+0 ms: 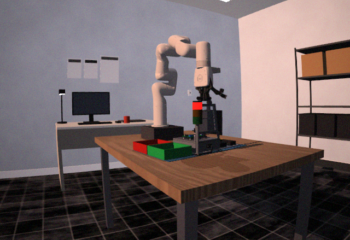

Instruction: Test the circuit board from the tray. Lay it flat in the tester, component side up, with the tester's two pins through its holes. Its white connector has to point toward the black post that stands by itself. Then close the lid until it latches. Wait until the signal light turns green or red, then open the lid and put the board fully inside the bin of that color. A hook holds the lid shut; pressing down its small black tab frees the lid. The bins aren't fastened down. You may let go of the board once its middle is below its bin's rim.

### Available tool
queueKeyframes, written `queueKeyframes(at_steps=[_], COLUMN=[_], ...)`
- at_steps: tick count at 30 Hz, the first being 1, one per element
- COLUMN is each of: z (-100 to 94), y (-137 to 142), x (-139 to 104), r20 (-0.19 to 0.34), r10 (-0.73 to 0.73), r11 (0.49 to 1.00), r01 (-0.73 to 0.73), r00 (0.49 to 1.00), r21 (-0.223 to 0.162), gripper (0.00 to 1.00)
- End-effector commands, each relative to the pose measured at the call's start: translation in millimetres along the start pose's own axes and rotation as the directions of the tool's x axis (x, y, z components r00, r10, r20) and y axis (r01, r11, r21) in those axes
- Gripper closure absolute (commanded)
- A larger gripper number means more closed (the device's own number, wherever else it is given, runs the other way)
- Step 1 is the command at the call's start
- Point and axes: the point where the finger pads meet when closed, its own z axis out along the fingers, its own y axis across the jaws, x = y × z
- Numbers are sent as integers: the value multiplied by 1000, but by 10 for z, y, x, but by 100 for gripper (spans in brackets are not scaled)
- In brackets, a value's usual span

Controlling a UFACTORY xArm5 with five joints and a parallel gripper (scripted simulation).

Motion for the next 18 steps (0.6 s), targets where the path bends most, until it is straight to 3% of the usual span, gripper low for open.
queueKeyframes(at_steps=[1,9,18], z=[-20,-25,-45], y=[10,46,304], x=[-2,-2,-2], r20=[1,1,1], r10=[0,0,0], r11=[1000,1000,1000], r01=[0,0,0], r00=[1000,1000,1000], r21=[-5,-5,-5], gripper=[100,100,100])
